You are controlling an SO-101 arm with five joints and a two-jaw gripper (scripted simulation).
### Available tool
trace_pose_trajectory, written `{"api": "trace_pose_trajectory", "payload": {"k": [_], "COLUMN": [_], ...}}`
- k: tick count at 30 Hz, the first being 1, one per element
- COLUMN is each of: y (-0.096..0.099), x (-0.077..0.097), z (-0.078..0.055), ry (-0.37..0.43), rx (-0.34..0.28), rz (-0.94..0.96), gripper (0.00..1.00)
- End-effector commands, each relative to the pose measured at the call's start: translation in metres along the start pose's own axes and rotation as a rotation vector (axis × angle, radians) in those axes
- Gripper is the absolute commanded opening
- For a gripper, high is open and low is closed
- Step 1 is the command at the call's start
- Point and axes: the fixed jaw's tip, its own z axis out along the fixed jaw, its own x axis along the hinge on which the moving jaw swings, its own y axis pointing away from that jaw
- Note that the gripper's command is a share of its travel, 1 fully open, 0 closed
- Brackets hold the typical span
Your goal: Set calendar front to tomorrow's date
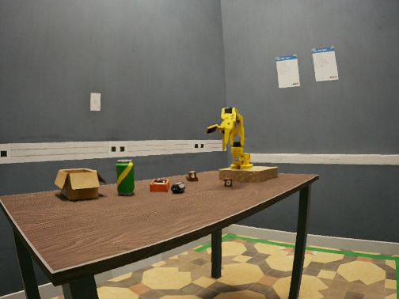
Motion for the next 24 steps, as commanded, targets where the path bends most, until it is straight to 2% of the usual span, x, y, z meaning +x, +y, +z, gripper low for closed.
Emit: {"api": "trace_pose_trajectory", "payload": {"k": [1,5,11,13,19,24], "y": [0.001,-0.006,-0.028,-0.028,-0.055,-0.068], "x": [0.001,0.004,0.013,0.013,0.024,0.030], "z": [0.004,0.017,0.049,0.049,0.076,0.086], "ry": [0.007,0.031,0.094,0.094,0.157,0.184], "rx": [0.008,0.067,0.223,0.223,0.380,0.446], "rz": [0.007,0.007,0.007,0.007,0.006,0.006], "gripper": [0.35,0.35,0.35,0.35,0.35,0.35]}}
